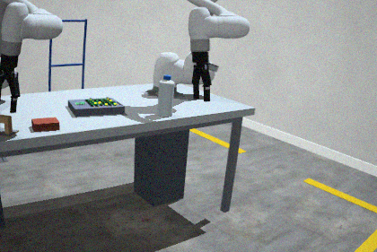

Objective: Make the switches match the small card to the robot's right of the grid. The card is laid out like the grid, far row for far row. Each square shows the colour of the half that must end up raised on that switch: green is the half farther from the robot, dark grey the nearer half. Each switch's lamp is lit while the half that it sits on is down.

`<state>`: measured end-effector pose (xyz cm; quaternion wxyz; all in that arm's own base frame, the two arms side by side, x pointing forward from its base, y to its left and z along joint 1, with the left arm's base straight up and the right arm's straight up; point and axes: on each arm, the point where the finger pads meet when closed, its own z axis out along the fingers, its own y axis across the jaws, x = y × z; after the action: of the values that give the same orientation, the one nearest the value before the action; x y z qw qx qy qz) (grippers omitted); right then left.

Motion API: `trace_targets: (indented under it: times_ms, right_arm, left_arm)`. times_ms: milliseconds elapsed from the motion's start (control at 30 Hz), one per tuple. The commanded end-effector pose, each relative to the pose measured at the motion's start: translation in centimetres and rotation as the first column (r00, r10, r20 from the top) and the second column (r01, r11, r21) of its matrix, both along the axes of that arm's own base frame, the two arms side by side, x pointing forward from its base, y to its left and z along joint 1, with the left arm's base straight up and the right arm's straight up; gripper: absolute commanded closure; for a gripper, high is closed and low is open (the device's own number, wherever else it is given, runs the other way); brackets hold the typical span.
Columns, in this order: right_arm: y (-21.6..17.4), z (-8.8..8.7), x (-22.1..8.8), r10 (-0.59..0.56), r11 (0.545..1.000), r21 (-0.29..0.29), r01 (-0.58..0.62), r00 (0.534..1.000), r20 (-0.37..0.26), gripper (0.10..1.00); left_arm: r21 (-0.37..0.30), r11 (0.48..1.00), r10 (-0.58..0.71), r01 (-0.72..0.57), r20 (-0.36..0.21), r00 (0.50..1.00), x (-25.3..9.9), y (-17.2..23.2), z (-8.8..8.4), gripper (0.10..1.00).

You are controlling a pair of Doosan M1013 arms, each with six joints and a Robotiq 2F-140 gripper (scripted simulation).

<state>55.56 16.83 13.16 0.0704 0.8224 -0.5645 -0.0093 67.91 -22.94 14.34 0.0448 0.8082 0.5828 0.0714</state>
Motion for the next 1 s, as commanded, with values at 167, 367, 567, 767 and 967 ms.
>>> trace_targets:
  times_ms: [167,367,567,767,967]
  right_arm:
    - [5.8,0.6,0.0,0.123,0.992,-0.026,-0.122,0.992,0.026,0.098]
    - [8.6,0.9,-0.2,0.181,0.983,-0.038,-0.18,0.983,0.038,0.098]
    - [13.1,1.3,-0.8,0.271,0.962,-0.058,-0.267,0.961,0.057,0.098]
    - [17.7,1.8,-1.8,0.359,0.932,-0.078,-0.354,0.93,0.076,0.098]
    - [20.8,2.1,-2.7,0.417,0.908,-0.092,-0.409,0.905,0.089,0.098]
  left_arm:
    - [-0.001,0.981,0.194,-0.194,0.001,0.981,3.6,13.7,0.1,0.098]
    - [-0.001,0.963,0.271,-0.271,0.001,0.963,4.1,19.4,0.1,0.098]
    - [-0.001,0.911,0.411,-0.411,0.001,0.911,3.8,30.1,0.1,0.098]
    - [-0.001,0.856,0.517,-0.517,0.001,0.856,2.4,38.6,0.1,0.098]
    - [-0.001,0.794,0.607,-0.607,0.001,0.794,0.2,46.8,0.1,0.098]
